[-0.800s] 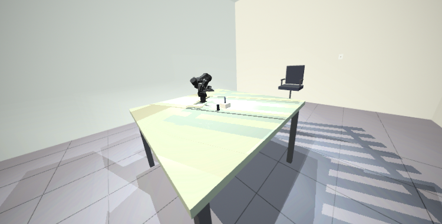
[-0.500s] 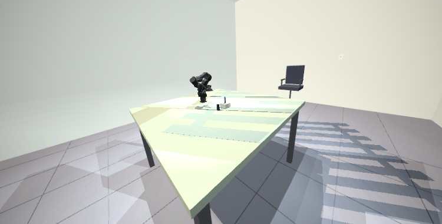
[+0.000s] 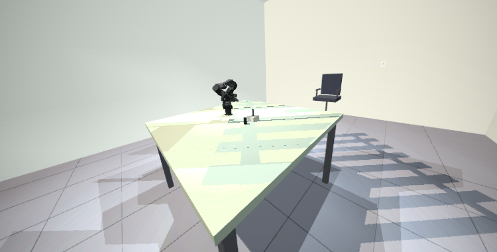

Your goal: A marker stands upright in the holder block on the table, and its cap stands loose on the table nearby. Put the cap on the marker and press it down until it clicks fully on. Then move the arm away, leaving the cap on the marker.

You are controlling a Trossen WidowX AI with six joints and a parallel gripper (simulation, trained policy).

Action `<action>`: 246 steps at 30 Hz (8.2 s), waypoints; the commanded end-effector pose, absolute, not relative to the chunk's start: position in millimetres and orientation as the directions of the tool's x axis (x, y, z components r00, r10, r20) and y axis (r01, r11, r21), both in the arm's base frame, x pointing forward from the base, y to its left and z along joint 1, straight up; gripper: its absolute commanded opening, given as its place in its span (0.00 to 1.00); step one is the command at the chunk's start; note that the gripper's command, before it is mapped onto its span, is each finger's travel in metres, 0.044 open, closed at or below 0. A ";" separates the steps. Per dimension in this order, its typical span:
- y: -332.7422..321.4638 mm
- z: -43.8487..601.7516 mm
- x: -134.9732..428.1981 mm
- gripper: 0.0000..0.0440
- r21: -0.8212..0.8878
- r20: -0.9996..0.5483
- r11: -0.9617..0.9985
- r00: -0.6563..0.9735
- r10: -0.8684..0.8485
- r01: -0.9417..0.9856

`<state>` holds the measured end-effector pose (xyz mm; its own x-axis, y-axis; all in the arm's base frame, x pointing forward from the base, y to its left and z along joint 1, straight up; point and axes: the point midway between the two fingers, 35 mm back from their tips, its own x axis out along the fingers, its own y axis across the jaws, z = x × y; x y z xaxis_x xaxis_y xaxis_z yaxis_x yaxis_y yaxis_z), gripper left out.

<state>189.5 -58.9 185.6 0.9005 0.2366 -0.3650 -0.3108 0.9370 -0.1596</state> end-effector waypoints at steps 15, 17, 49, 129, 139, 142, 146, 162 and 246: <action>-70.1 196.1 190.4 0.62 -0.151 -0.489 0.928 0.842 0.229 -0.339; -71.3 196.7 190.6 0.62 -0.148 -0.503 0.927 0.833 0.230 -0.345; -93.4 195.1 199.2 0.71 -0.089 -0.708 0.880 0.651 0.272 -0.466; -154.7 133.7 284.4 0.71 0.052 -0.975 0.661 0.104 0.195 -0.749; -155.6 128.1 298.4 0.71 0.047 -0.986 0.628 0.065 0.154 -0.776; -155.1 126.7 302.6 0.70 0.045 -0.988 0.618 0.055 0.142 -0.785; -153.8 125.1 308.1 0.70 0.042 -0.991 0.602 0.042 0.126 -0.797; -139.8 119.8 329.0 0.68 0.036 -0.997 0.526 0.002 0.072 -0.849; 26.4 182.4 333.9 0.04 0.021 -1.000 -0.004 -0.021 0.006 -1.000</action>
<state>335.6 22.3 180.7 -0.0163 0.0001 -0.9999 -0.9999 -0.0025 0.0163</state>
